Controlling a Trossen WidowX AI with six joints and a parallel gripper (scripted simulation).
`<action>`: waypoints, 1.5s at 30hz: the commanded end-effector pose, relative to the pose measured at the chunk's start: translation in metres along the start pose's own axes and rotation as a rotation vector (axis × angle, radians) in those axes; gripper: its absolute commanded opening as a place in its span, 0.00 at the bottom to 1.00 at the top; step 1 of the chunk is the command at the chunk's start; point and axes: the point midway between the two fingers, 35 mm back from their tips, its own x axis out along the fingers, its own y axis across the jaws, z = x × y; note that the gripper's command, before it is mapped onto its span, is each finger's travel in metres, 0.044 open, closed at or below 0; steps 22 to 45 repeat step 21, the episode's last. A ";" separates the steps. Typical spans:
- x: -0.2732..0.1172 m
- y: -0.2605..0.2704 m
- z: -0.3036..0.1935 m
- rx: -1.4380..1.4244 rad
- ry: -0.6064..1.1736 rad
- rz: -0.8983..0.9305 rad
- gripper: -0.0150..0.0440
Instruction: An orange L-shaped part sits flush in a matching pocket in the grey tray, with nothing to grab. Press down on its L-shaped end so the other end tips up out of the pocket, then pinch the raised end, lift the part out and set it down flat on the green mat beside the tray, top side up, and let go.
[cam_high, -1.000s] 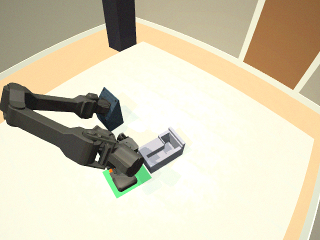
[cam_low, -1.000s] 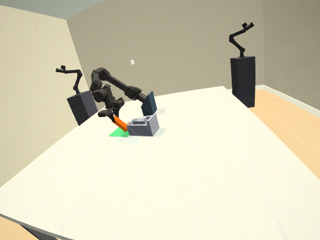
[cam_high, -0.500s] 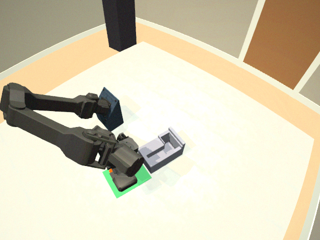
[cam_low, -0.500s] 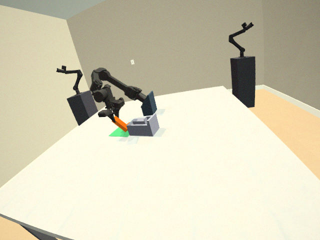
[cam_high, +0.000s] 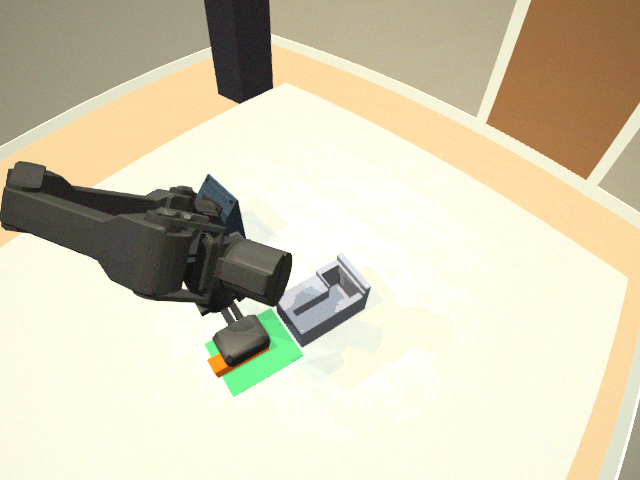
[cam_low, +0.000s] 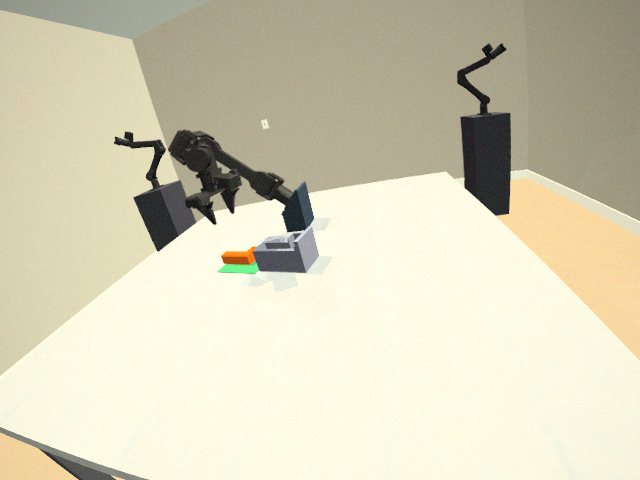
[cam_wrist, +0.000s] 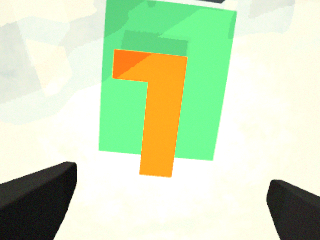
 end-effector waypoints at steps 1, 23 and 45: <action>-0.012 0.002 -0.001 0.002 0.004 0.010 0.93; -0.006 0.001 -0.001 -0.001 0.004 0.003 0.93; -0.006 0.001 -0.001 -0.001 0.004 0.003 0.93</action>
